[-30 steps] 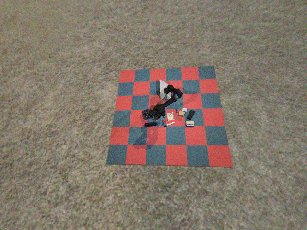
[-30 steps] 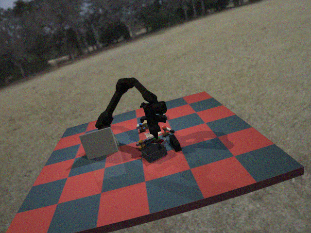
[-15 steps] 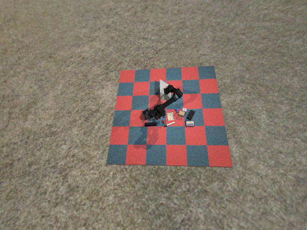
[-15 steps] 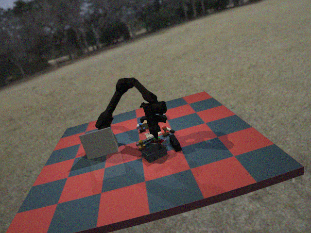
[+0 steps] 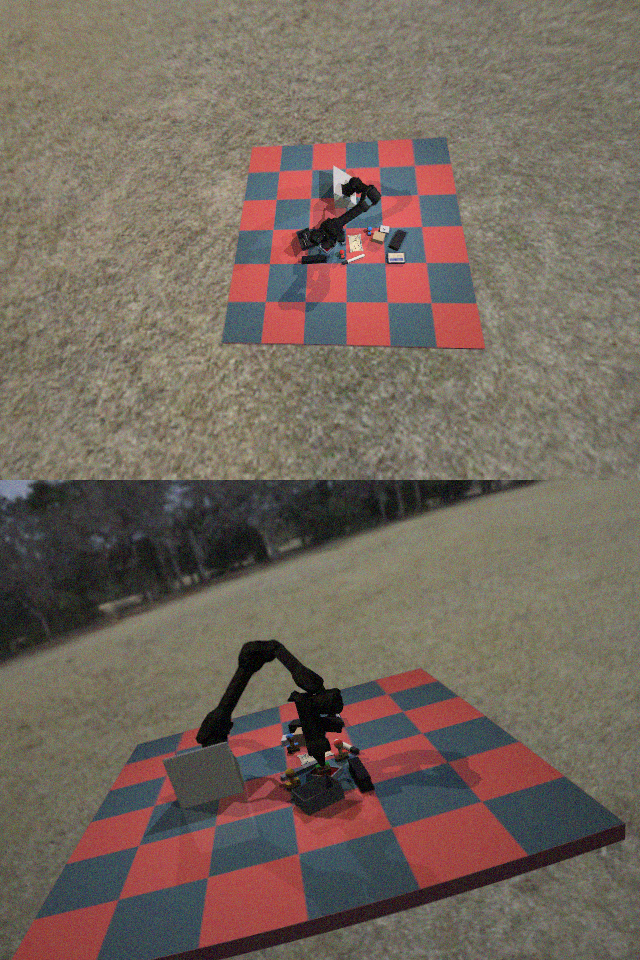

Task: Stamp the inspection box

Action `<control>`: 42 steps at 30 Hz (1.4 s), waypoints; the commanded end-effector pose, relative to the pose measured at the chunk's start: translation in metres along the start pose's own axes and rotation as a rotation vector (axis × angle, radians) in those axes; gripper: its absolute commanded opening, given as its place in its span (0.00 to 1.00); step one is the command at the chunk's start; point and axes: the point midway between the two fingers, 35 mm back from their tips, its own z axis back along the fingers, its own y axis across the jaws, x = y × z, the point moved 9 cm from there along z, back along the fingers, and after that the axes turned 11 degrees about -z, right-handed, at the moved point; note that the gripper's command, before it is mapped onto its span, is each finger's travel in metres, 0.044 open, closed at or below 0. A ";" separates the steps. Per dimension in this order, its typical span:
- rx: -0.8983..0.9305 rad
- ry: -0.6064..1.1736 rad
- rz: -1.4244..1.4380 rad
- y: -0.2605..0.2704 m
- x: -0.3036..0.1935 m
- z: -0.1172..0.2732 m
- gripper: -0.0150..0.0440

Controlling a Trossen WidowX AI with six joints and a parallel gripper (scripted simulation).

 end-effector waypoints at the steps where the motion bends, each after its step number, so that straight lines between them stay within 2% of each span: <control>1: 0.004 0.003 0.002 0.001 0.001 -0.004 0.25; 42: 0.002 0.003 0.002 0.001 0.001 0.016 0.25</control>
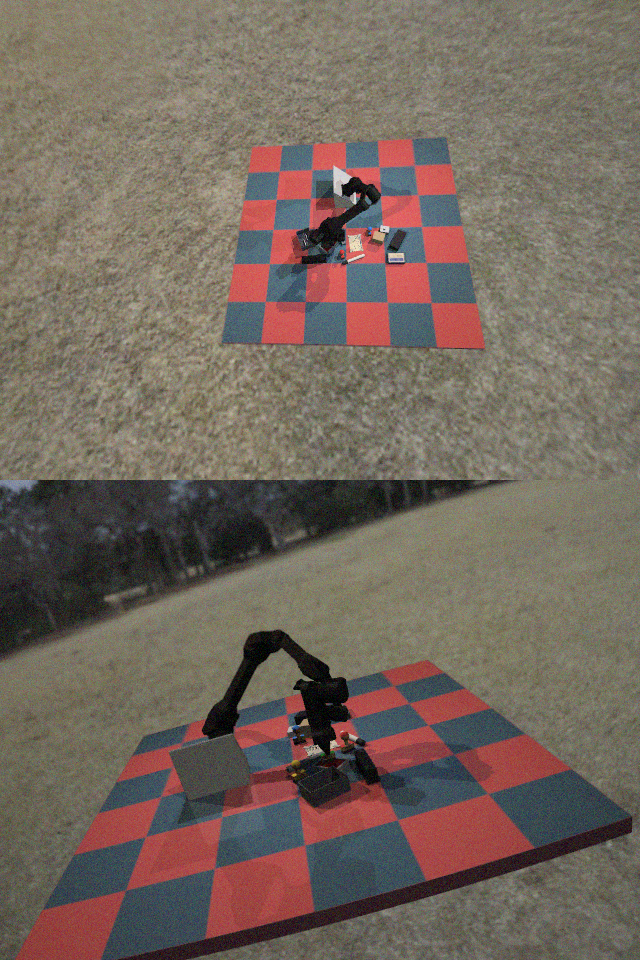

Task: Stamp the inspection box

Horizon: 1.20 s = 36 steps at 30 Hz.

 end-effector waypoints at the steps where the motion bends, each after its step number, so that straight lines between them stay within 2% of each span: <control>1: -0.005 -0.001 0.005 0.000 0.001 0.007 0.25; 27: -0.007 -0.001 0.006 0.000 0.001 0.047 0.25; 36: -0.011 -0.004 0.099 0.049 -0.002 0.050 0.25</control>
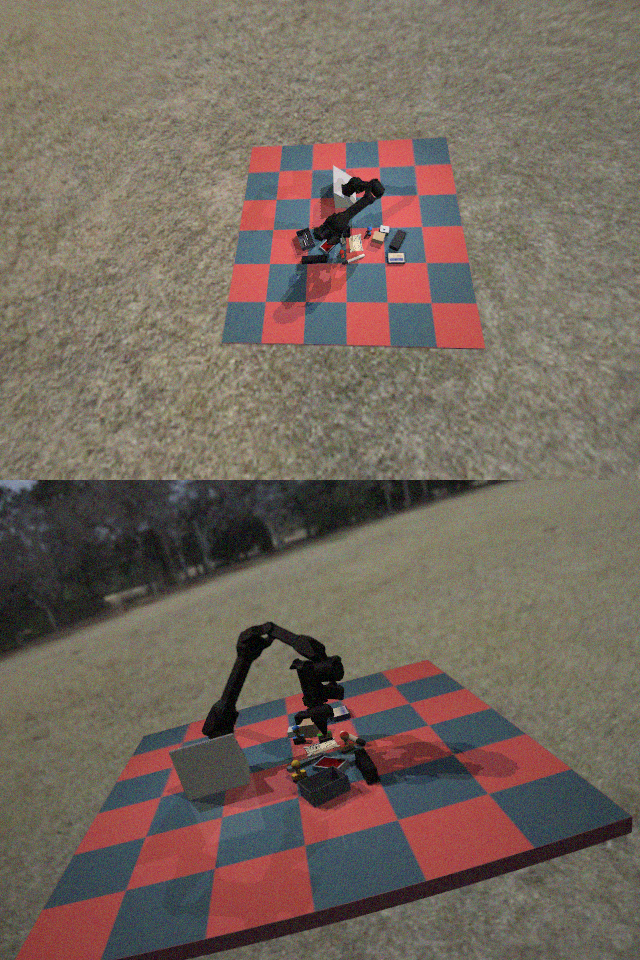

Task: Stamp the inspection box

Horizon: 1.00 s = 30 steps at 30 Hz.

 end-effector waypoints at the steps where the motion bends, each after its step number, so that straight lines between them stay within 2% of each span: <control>1: 0.004 0.005 0.051 0.026 -0.001 0.000 0.25; 18: 0.019 0.004 0.245 0.119 -0.023 -0.001 0.25; 30: 0.019 0.003 0.253 0.123 -0.024 -0.004 0.25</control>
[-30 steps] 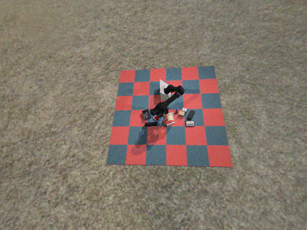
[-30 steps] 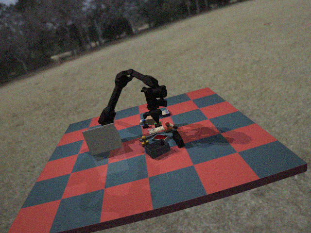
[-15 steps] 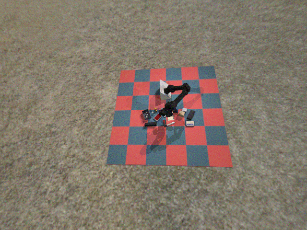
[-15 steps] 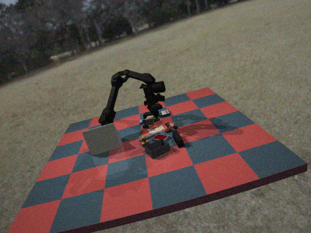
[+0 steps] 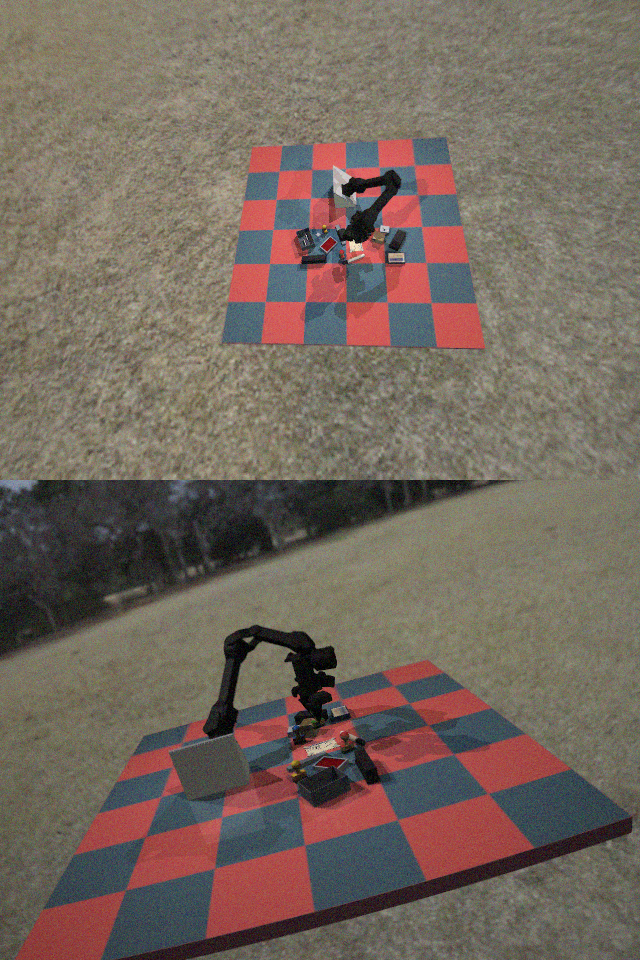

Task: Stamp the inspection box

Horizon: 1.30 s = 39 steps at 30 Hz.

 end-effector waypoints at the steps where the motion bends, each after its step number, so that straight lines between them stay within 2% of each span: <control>1: 0.005 0.002 -0.002 0.001 0.000 -0.004 0.25; 39: 0.002 -0.004 0.000 0.001 0.000 -0.029 0.25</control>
